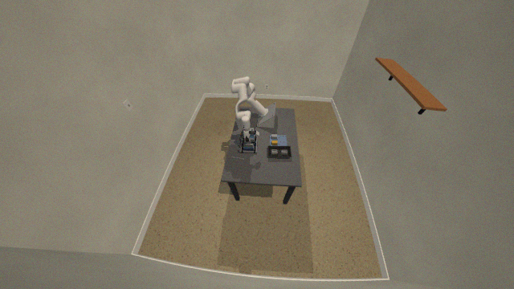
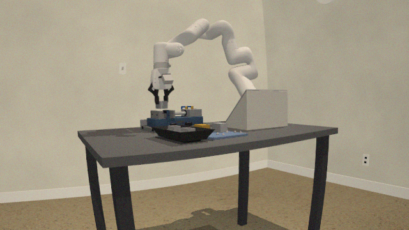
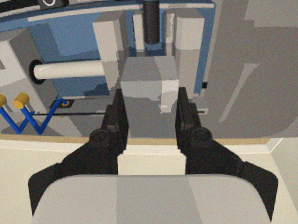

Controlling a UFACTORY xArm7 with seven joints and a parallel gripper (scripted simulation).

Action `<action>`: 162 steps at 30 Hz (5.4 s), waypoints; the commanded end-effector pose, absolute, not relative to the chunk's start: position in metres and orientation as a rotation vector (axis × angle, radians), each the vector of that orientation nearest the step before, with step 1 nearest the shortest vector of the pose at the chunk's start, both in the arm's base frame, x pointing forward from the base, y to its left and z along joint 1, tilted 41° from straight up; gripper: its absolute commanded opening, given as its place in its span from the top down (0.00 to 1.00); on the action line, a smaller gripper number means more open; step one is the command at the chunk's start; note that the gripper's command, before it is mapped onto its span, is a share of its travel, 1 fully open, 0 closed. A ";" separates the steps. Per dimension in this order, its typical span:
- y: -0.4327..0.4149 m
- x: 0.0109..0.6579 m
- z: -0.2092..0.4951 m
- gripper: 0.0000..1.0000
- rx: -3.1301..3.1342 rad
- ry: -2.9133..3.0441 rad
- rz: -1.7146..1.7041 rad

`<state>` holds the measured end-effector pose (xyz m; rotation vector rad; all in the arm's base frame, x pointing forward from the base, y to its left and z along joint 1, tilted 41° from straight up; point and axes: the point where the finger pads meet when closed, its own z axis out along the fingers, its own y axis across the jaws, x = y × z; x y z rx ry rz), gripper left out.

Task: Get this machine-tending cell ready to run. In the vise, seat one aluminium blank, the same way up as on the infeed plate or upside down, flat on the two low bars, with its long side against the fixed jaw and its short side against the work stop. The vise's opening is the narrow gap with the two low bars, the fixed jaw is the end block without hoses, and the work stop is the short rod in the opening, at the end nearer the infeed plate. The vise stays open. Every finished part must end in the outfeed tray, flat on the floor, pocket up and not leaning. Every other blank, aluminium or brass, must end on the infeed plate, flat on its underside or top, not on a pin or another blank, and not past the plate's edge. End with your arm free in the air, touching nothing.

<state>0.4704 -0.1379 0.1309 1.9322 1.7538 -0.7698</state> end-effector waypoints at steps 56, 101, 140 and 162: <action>-0.140 0.471 0.127 1.00 1.929 1.755 -0.765; -0.149 0.470 0.116 1.00 1.929 1.755 -0.765; -0.151 0.470 0.114 1.00 1.929 1.755 -0.765; -0.149 0.470 0.113 1.00 1.929 1.755 -0.765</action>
